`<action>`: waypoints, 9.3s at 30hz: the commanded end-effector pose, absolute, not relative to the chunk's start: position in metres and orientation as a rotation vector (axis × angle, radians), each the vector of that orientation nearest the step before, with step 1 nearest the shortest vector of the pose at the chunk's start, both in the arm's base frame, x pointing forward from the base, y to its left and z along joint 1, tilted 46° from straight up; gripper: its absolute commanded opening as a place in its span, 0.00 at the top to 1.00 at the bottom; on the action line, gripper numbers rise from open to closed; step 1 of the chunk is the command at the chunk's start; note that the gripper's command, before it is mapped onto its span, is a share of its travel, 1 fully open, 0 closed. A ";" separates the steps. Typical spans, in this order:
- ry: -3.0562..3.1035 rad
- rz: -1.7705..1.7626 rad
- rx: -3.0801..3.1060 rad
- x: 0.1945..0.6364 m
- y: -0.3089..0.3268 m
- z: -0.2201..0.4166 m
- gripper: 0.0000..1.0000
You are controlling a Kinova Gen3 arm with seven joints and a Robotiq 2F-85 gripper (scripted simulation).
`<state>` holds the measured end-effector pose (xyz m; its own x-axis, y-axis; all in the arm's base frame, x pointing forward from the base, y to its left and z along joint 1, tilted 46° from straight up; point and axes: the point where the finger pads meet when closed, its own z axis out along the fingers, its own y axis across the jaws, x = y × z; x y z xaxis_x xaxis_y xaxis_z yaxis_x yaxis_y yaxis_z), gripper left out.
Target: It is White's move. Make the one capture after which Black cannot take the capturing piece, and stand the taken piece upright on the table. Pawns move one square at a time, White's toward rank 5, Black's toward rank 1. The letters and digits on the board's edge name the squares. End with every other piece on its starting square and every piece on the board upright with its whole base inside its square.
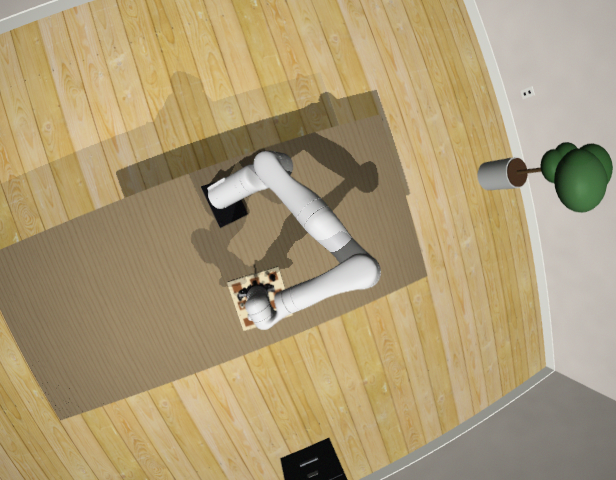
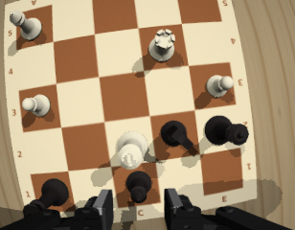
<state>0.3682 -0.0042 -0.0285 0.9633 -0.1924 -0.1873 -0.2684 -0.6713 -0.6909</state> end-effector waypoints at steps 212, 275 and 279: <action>0.114 0.038 -2.342 0.382 -0.076 -0.156 1.00; 0.114 0.038 -2.342 0.382 -0.073 -0.158 1.00; 0.114 0.038 -2.342 0.382 -0.073 -0.158 1.00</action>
